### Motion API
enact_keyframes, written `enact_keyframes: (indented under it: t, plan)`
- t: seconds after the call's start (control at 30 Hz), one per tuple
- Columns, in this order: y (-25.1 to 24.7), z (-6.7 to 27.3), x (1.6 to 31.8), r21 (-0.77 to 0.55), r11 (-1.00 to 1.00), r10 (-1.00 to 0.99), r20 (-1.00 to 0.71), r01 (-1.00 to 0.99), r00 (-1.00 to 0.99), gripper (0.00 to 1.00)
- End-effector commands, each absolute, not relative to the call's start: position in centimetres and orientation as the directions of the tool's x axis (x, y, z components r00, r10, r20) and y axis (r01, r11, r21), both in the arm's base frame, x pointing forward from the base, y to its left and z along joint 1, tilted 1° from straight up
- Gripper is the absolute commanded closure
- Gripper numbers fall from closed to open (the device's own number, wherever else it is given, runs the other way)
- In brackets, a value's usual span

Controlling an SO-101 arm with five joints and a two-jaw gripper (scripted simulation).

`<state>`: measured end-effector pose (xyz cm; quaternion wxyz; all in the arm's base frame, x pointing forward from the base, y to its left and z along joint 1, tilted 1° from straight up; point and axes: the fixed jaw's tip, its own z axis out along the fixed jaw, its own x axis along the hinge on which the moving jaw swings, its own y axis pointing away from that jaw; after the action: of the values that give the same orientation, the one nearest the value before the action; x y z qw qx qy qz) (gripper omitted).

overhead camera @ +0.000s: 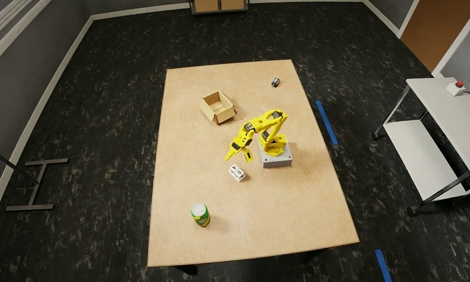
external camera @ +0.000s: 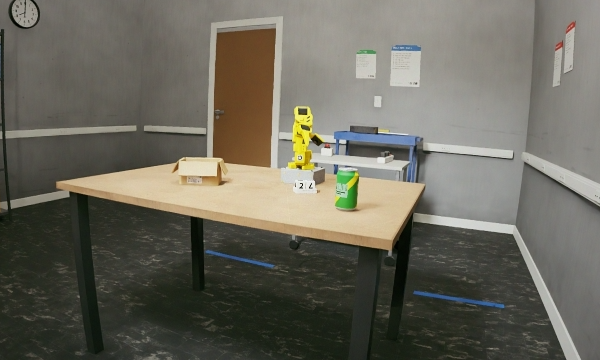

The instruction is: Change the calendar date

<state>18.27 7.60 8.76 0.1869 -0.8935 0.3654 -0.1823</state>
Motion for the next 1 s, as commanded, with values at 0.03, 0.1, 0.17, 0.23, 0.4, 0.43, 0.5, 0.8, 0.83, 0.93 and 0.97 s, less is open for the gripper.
enact_keyframes:
  t: [0.03,0.1,0.17,0.23,0.4,0.43,0.5,0.8,0.83,0.93,0.97]
  plan:
    - [7.5,8.9,18.5,-0.465,-0.612,-0.767,0.155,-0.639,0.622,0.65]
    - [7.5,8.9,18.5,-0.465,-0.590,-0.785,0.140,-0.660,0.603,0.65]
    - [7.5,9.0,18.5,-0.464,-0.573,-0.798,0.129,-0.676,0.588,0.65]
    - [7.5,9.0,18.6,-0.463,-0.560,-0.808,0.121,-0.687,0.577,0.65]
    - [7.5,9.0,18.6,-0.462,-0.543,-0.819,0.111,-0.701,0.562,0.65]
    - [7.5,9.0,18.6,-0.462,-0.542,-0.820,0.110,-0.702,0.561,0.65]
    - [7.5,9.0,18.6,-0.462,-0.542,-0.821,0.110,-0.702,0.561,0.65]
    - [7.4,8.5,18.5,-0.437,-0.547,-0.820,0.104,-0.714,0.564,0.65]
    - [7.4,8.2,18.4,-0.424,-0.549,-0.819,0.101,-0.720,0.565,0.65]
    - [7.3,7.2,18.2,-0.370,-0.558,-0.817,0.088,-0.743,0.570,0.65]
    - [7.3,6.8,18.1,-0.346,-0.562,-0.816,0.082,-0.751,0.572,0.65]
